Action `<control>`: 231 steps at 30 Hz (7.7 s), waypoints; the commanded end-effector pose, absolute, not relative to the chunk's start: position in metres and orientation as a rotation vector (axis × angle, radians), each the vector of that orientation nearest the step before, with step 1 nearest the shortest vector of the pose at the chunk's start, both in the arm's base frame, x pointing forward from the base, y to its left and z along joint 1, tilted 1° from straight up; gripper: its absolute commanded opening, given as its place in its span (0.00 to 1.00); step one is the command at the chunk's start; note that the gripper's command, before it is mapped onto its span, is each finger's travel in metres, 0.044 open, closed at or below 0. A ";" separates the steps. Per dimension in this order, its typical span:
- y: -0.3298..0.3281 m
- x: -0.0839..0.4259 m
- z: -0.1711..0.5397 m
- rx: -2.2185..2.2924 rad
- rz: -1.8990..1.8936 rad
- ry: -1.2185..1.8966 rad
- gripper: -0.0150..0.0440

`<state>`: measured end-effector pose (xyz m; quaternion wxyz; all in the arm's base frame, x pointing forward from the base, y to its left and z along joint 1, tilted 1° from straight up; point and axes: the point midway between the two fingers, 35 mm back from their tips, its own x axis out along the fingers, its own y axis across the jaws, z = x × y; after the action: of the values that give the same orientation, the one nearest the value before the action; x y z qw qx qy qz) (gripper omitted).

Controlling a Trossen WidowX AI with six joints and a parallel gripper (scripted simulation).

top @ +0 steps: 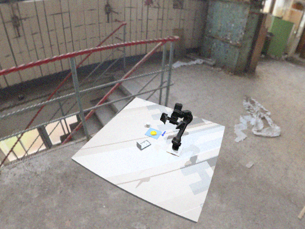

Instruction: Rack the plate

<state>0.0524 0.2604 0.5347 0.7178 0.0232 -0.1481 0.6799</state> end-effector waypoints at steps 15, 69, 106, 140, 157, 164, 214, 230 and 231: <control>0.269 0.198 0.433 -0.120 1.104 0.042 0.93; -0.103 0.314 0.114 0.017 -0.037 1.388 0.93; -0.134 0.283 0.048 0.110 -0.103 1.554 0.93; -0.134 0.281 0.028 0.114 -0.104 1.554 0.74; -0.141 0.294 0.091 0.113 -0.104 1.553 0.25; -0.142 0.297 0.117 0.113 -0.105 1.552 0.25; -0.014 0.274 0.199 0.452 -0.423 1.516 0.25; -0.006 0.315 0.152 0.533 -0.096 1.422 0.25; -0.005 0.318 0.149 0.537 -0.069 1.410 0.25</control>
<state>0.3096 -0.0061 0.1601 0.7189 0.2364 0.6503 -0.0663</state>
